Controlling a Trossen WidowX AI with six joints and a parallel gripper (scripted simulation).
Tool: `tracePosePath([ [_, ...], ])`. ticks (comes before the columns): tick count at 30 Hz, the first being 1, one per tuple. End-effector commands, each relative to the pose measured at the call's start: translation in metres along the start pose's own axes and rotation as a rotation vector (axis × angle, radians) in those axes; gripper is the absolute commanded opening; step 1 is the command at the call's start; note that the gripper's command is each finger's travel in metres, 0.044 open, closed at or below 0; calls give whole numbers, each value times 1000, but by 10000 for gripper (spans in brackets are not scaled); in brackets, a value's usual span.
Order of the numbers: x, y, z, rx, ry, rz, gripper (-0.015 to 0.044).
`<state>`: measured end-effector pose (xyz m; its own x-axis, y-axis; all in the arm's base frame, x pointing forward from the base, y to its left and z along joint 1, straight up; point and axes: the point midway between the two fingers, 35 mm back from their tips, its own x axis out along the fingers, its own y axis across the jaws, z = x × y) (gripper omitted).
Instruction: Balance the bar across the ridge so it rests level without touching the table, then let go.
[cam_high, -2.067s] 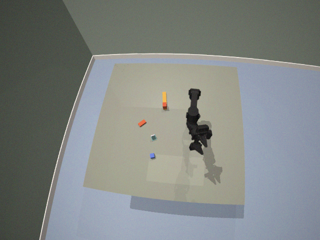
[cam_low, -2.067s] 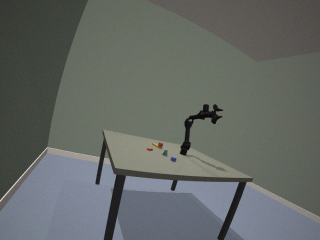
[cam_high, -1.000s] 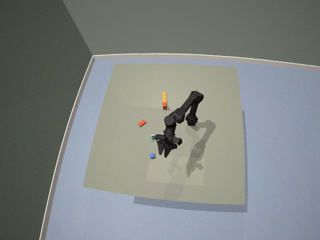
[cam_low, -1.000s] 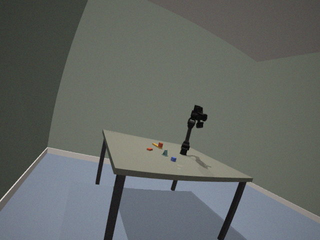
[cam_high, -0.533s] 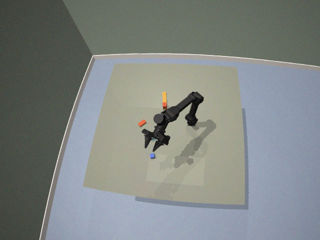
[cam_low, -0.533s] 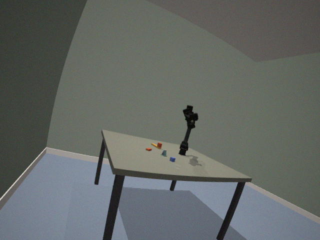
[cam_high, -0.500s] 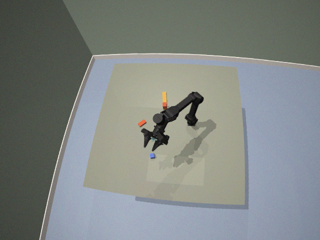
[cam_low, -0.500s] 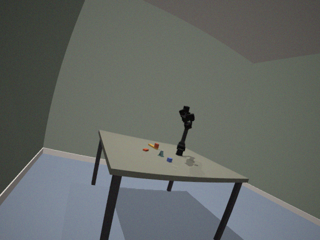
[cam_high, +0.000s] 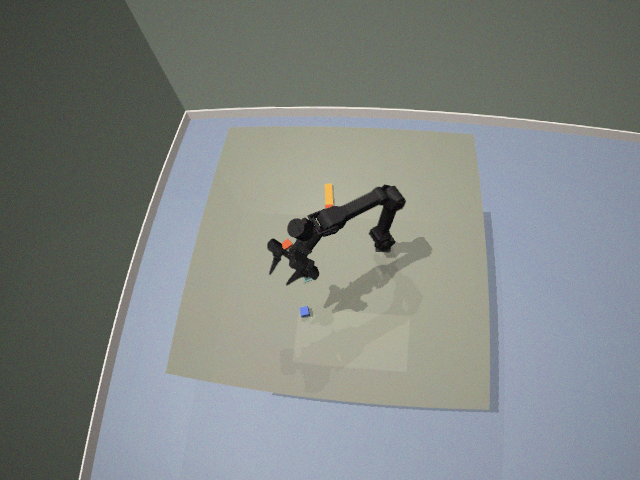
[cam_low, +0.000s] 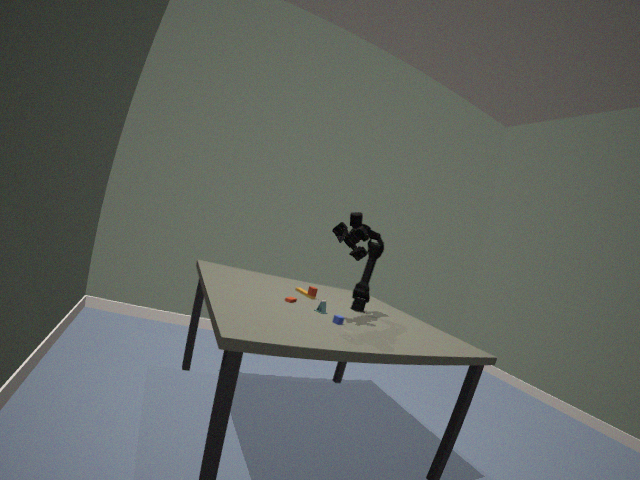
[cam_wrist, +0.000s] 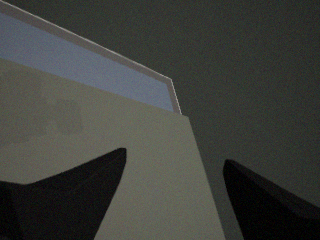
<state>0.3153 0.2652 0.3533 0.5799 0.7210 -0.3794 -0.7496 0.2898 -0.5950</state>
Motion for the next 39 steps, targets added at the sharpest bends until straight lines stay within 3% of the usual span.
tracePosePath([
  [1, 0, -13, -32, 127, 95, -22, 315],
  [19, -29, -50, -150, 631, 411, -157, 315],
  [39, -99, -59, -269, 1234, 712, -405, 315],
])
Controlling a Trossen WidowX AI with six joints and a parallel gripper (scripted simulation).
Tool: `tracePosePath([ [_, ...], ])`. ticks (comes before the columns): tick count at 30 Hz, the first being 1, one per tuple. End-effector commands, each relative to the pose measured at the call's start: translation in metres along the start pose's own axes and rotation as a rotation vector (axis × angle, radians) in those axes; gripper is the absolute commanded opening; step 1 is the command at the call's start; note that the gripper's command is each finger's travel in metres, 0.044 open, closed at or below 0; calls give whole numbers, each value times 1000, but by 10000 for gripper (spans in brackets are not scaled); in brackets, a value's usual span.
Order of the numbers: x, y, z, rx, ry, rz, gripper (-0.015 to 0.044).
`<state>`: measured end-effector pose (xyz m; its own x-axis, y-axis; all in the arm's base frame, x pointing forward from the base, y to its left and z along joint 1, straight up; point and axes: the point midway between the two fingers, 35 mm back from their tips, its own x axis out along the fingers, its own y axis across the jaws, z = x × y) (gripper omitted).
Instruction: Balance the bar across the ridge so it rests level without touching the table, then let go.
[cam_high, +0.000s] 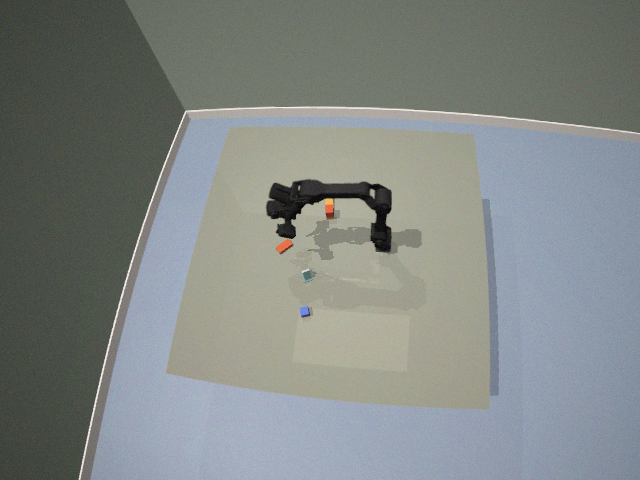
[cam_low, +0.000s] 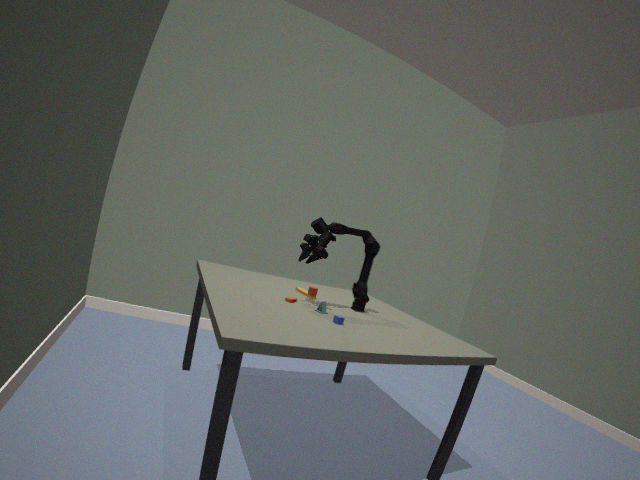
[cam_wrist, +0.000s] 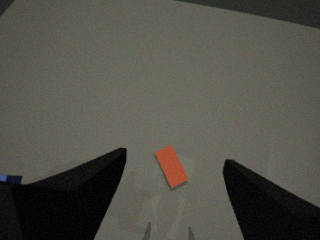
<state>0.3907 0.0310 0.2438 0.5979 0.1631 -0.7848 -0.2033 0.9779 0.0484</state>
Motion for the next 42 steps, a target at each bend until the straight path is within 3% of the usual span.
tracePosePath([
  [1, 1, -29, -13, 152, 58, -56, 315],
  [23, -17, -140, -98, 884, 284, -318, 315],
  [42, -55, -196, -181, 1489, 430, -555, 315],
])
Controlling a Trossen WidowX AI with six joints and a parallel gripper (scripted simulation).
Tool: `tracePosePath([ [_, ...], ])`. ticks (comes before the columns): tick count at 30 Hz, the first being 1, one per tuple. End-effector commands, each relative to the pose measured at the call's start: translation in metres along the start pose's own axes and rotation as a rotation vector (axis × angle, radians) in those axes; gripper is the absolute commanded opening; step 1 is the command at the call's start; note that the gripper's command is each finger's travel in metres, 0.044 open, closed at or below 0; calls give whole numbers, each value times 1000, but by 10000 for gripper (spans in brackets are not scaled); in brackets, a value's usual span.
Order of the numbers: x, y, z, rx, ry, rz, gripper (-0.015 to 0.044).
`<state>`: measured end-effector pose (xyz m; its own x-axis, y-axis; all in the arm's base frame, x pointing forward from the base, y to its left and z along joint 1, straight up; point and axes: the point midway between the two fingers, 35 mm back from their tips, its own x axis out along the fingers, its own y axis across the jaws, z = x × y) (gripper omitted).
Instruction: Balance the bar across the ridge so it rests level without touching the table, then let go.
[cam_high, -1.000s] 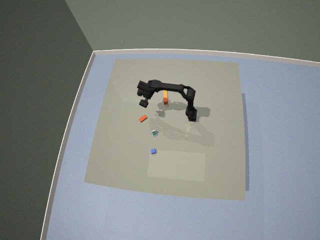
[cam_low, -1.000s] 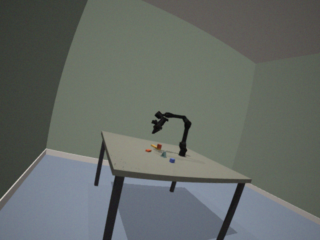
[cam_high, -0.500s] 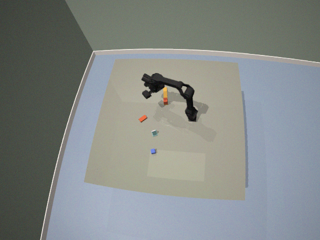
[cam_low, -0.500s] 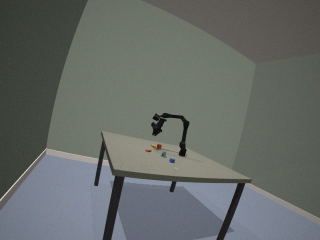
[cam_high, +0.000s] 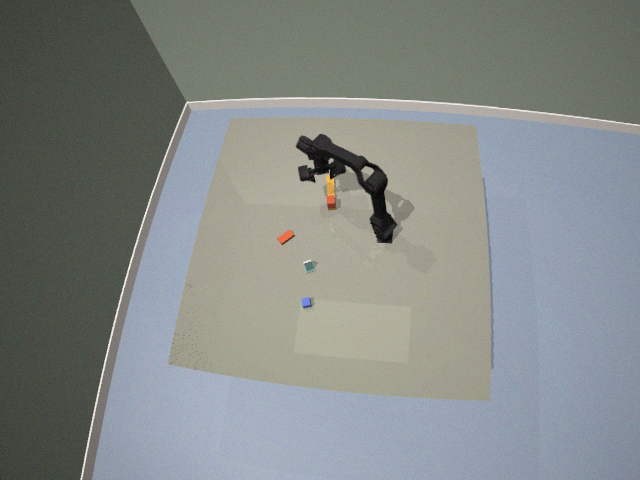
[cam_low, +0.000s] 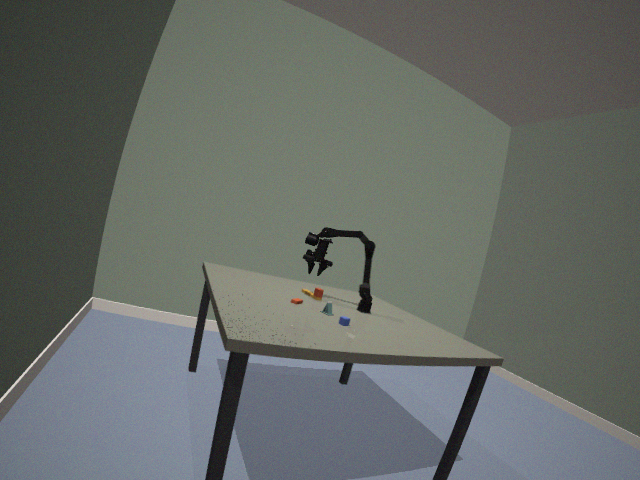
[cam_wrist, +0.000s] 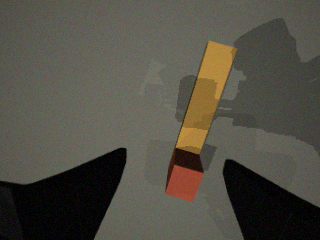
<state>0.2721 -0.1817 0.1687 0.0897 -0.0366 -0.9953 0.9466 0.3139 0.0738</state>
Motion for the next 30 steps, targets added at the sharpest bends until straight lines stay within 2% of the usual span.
tracePosePath([
  [1, 2, -22, 7, 143, 29, -53, 315],
  [10, 6, -25, 9, 163, 33, -60, 315],
  [23, 88, -30, 5, 163, 33, -60, 315],
  [30, 93, -31, 5, 163, 33, -61, 315],
])
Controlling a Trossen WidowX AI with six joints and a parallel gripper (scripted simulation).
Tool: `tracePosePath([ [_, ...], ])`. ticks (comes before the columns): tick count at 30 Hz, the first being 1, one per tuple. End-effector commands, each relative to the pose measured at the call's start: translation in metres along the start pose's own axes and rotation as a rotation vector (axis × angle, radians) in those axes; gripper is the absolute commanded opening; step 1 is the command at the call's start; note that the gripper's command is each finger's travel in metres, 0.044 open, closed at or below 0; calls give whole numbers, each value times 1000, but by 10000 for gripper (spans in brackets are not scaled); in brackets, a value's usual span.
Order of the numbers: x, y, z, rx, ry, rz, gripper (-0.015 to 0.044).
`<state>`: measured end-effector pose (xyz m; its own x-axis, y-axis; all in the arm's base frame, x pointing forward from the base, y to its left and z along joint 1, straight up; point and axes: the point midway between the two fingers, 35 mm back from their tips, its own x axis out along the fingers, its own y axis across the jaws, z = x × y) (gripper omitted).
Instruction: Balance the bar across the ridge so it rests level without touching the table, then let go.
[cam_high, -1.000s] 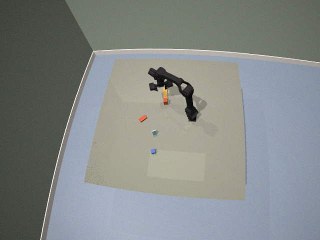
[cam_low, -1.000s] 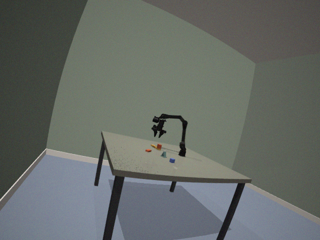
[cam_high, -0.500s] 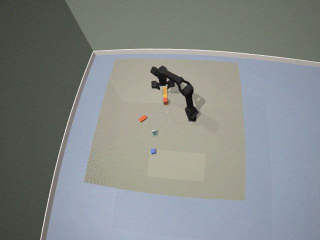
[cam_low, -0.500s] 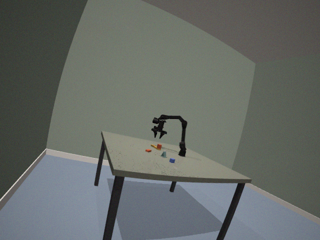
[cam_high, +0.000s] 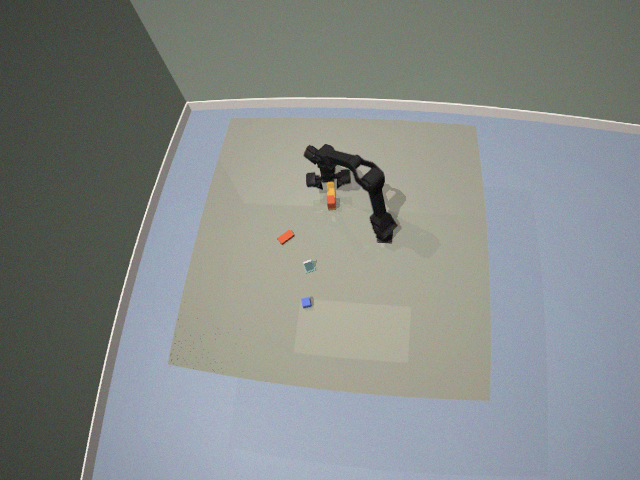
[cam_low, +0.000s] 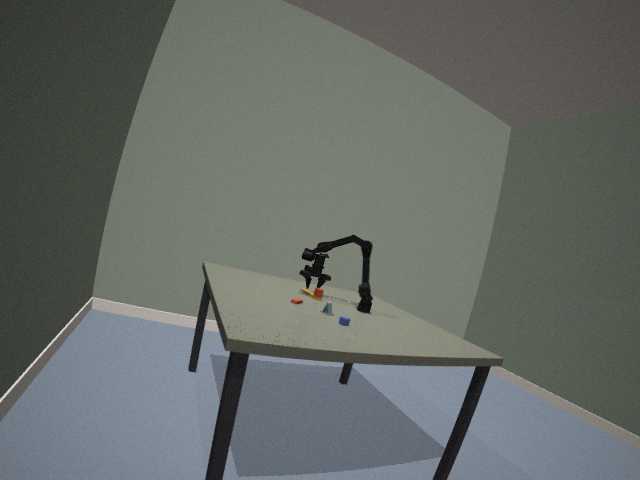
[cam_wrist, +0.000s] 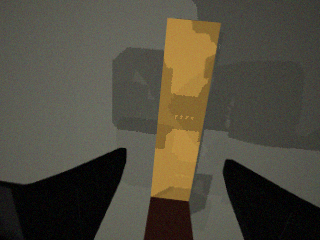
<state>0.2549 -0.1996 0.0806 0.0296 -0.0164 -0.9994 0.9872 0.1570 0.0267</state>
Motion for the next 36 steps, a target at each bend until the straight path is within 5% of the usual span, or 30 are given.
tracePosePath([
  [1, 6, -2, -1, 3, -1, -7, 315],
  [36, 32, -2, -1, 3, -1, -7, 315],
])
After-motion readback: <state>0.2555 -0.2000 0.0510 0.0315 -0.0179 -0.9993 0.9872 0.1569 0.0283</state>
